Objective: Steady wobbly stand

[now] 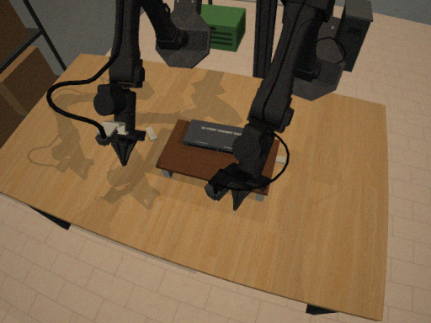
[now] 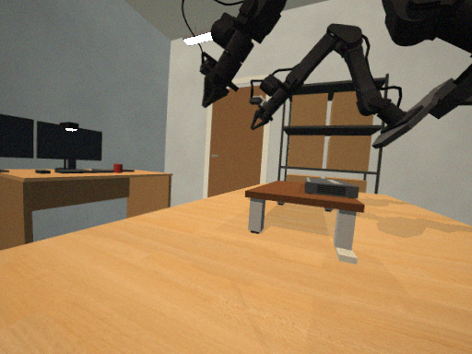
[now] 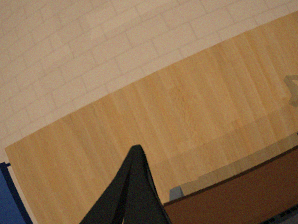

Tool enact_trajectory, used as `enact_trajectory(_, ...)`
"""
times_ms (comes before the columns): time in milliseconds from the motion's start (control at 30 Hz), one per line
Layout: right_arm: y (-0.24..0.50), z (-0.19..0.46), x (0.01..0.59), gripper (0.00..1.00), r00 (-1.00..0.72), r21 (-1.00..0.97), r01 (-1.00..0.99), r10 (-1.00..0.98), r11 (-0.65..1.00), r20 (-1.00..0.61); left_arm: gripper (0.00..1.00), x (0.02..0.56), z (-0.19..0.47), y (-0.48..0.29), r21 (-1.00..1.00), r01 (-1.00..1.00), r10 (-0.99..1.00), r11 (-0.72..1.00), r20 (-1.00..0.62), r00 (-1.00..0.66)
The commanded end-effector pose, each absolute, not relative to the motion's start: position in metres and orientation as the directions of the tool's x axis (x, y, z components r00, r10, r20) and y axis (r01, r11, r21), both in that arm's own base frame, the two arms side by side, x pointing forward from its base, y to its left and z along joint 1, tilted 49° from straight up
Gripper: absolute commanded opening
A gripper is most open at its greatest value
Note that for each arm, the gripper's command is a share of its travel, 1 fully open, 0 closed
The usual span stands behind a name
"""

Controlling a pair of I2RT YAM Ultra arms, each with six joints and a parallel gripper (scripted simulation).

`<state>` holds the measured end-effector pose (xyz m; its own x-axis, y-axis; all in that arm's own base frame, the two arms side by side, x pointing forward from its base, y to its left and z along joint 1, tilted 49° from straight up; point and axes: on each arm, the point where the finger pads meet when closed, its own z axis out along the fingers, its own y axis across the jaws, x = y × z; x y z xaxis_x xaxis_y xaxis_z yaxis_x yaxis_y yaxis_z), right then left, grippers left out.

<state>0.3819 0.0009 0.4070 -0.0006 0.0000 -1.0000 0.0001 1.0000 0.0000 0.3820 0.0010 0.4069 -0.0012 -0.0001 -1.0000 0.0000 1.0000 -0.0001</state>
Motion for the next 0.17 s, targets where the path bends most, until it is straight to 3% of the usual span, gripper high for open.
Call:
enact_trajectory(0, 0.0054, 0.4145, 0.3708, 0.0, 0.023, -0.009, -0.006, -0.009, 1.0, -1.0, 0.0, 0.3725, 0.4114, -0.0023, -0.01, 0.017, -0.01, 1.0, -1.0, 0.024)
enact_trajectory(133, 0.0054, 0.4145, 0.3708, 0.0, 0.023, -0.009, -0.006, -0.009, 1.0, -1.0, 0.0, 0.3725, 0.4114, -0.0023, -0.01, 0.017, -0.01, 1.0, -1.0, 0.024)
